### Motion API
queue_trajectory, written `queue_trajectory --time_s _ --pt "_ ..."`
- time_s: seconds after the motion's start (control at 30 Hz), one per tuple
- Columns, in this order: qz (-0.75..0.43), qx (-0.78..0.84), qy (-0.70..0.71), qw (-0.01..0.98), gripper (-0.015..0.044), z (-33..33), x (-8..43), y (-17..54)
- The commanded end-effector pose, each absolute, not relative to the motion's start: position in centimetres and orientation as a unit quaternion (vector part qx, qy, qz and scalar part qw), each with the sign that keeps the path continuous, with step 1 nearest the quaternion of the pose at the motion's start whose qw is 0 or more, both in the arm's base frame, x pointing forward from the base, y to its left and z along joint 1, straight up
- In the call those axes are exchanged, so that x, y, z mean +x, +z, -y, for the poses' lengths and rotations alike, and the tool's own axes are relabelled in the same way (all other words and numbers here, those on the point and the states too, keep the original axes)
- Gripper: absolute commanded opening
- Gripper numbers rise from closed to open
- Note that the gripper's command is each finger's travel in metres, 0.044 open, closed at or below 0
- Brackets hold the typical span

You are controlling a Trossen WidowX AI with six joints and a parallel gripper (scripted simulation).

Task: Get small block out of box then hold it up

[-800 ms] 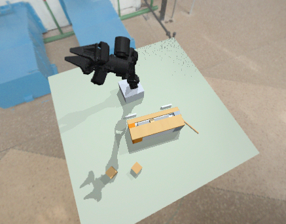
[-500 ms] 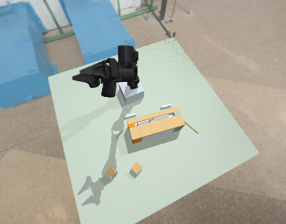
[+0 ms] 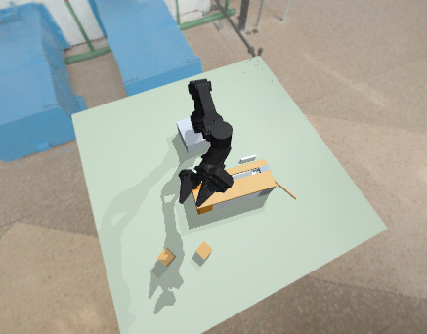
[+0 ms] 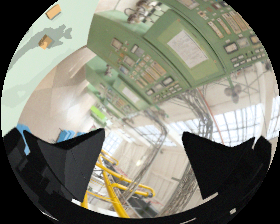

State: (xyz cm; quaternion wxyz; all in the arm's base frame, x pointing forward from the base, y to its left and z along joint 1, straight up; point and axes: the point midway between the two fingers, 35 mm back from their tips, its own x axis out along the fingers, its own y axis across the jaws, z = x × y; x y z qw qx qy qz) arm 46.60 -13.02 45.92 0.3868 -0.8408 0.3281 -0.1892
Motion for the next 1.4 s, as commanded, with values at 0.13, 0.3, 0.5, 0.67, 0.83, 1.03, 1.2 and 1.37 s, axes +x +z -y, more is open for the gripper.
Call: queue_trajectory --time_s 0.13,0.3,0.5,0.67,0.83,1.03,1.2,1.37 --pt "-0.313 -0.828 0.007 0.466 0.04 5.2 48.9 33.8" --pt "-0.332 -0.794 0.123 0.494 0.04 0.7 47.5 26.6" --pt "-0.384 -0.733 0.249 0.503 0.04 -4.0 43.1 18.9" --pt "-0.457 -0.667 0.337 0.483 0.04 -6.9 37.2 13.4" --pt "-0.547 -0.597 0.393 0.436 0.04 -8.5 30.3 9.9" --pt "-0.576 -0.577 0.401 0.418 0.04 -8.7 28.1 9.2" --pt "-0.576 -0.577 0.401 0.418 0.04 -8.7 28.2 9.1" --pt "-0.576 -0.577 0.401 0.418 0.04 -8.8 28.2 8.5"
